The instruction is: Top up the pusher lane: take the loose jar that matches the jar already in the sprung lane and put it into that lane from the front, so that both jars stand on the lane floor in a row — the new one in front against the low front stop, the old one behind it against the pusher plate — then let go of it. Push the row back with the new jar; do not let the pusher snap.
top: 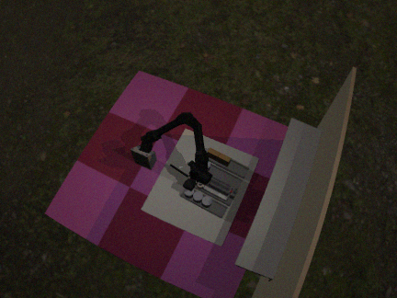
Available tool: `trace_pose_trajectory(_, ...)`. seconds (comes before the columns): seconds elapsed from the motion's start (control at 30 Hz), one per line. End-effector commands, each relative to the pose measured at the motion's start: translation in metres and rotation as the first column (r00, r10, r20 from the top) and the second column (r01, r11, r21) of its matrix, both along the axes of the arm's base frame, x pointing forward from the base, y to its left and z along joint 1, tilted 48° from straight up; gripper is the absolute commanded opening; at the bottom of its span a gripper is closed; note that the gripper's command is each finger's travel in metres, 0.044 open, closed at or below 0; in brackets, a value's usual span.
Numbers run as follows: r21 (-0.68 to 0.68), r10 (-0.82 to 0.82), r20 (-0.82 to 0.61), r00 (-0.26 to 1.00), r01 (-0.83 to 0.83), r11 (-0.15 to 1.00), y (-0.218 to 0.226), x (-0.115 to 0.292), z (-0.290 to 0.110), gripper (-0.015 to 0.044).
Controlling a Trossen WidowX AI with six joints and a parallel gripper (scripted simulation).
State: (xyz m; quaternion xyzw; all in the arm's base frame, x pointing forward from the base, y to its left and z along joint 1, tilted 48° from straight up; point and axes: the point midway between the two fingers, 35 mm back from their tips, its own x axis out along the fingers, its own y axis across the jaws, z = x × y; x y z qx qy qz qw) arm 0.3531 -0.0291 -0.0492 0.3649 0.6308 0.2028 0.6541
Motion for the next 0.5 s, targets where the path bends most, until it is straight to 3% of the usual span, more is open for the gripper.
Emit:
trace_pose_trajectory(0.0,0.003,-0.002,0.015,1.0,0.002,1.0,0.0018,0.0038,-0.0005,0.0)
trace_pose_trajectory(0.47,0.004,-0.002,0.015,1.0,0.002,1.0,0.0051,0.0037,-0.0027,0.0)
